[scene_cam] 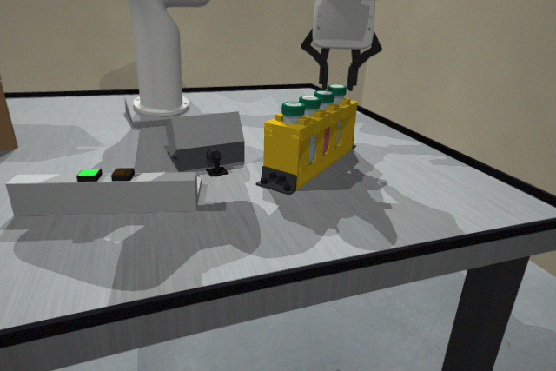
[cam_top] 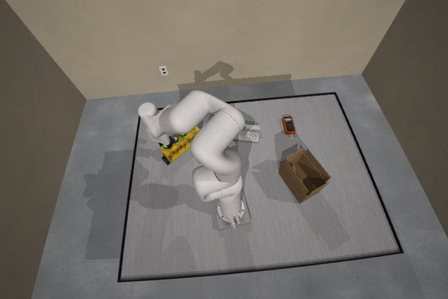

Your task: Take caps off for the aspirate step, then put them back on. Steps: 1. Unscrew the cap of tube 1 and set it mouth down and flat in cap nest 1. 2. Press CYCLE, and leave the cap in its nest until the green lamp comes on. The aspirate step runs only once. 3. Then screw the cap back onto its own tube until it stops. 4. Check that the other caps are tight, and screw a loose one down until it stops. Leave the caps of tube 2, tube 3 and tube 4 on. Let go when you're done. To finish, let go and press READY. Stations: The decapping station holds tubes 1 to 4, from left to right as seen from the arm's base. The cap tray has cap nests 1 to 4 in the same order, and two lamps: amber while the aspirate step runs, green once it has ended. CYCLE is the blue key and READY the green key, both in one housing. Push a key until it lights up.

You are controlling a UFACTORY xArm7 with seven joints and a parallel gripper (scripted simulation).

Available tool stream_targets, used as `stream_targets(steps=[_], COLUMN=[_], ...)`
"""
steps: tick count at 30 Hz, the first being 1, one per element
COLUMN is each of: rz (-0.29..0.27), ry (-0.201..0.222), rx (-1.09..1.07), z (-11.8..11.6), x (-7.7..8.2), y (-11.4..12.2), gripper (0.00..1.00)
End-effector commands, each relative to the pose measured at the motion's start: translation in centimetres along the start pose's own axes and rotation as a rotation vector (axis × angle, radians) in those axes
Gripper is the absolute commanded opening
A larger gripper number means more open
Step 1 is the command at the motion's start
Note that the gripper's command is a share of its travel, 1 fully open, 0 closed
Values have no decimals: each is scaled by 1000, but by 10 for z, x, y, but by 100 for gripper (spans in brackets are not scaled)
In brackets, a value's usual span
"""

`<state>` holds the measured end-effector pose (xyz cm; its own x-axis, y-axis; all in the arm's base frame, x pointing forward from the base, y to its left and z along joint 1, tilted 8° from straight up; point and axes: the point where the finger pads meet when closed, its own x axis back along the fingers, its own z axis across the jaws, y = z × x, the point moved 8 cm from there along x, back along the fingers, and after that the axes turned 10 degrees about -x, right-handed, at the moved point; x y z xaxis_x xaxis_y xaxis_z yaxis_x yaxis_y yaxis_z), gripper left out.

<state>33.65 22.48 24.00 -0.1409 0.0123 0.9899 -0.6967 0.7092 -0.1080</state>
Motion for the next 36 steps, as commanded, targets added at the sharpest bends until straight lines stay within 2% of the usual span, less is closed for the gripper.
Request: stream_targets(steps=[1,15,18,36], rz=[1,1,1,1], ry=[-3,-3,-3,-3], rx=[0,0,-98,-98], z=[-1,-1,-1,-1], x=[1,1,0,-6], y=[0,0,0,0], gripper=[46,46,46,46])
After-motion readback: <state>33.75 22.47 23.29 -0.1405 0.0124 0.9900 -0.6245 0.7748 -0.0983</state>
